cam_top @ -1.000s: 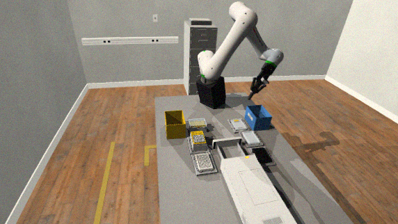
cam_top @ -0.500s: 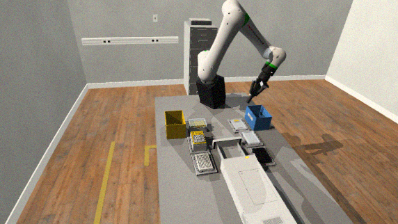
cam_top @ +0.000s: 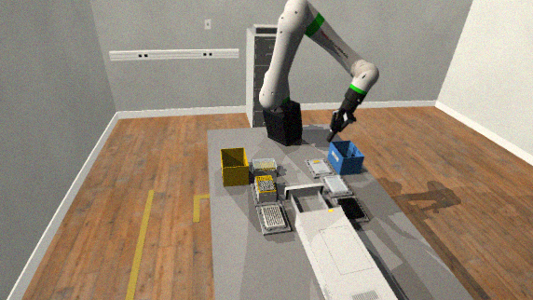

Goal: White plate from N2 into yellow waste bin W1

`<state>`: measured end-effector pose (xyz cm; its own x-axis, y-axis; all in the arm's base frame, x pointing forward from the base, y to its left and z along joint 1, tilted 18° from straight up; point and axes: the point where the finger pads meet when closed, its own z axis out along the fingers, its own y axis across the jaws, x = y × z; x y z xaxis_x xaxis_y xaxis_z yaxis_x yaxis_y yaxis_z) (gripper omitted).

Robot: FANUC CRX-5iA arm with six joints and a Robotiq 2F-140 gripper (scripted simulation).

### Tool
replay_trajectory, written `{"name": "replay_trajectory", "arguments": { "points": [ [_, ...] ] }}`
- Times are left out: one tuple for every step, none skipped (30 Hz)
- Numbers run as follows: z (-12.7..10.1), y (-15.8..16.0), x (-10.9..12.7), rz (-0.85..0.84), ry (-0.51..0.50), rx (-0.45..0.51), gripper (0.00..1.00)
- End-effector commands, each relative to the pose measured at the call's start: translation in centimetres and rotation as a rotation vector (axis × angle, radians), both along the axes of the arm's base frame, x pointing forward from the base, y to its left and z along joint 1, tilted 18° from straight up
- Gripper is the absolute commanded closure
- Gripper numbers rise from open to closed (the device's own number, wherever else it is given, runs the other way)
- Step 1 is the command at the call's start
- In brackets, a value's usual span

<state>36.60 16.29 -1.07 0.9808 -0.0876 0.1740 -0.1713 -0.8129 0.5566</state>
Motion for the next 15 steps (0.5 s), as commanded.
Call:
{"name": "replay_trajectory", "arguments": {
  "points": [
    [0.7,-1.0,1.0,0.006,0.024,0.055,0.90],
    [1.0,-1.4,1.3,0.006,0.024,0.055,0.90],
    [1.2,-1.7,1.6,0.006,0.024,0.055,0.90],
    [1.4,-2.1,1.9,0.006,0.024,0.055,0.90],
    [1.6,-2.4,2.2,0.010,0.033,0.087,0.90],
    [1.6,-2.4,2.2,0.010,0.033,0.087,0.90],
    [1.6,-2.4,2.2,0.010,0.033,0.087,0.90],
    [1.8,-2.8,2.4,0.013,0.038,0.106,0.90],
    [2.0,-3.2,2.7,0.013,0.038,0.106,0.90],
    [2.2,-3.5,2.9,0.013,0.038,0.106,0.90],
    [2.5,-3.9,3.2,0.013,0.038,0.106,0.90],
    [2.7,-4.3,3.4,0.020,0.042,0.138,0.90],
    [2.9,-4.7,3.7,0.023,0.045,0.154,0.90],
    [3.1,-5.1,3.9,0.023,0.045,0.154,0.90],
    [3.3,-5.4,4.1,0.023,0.045,0.154,0.90]
  ]
}}
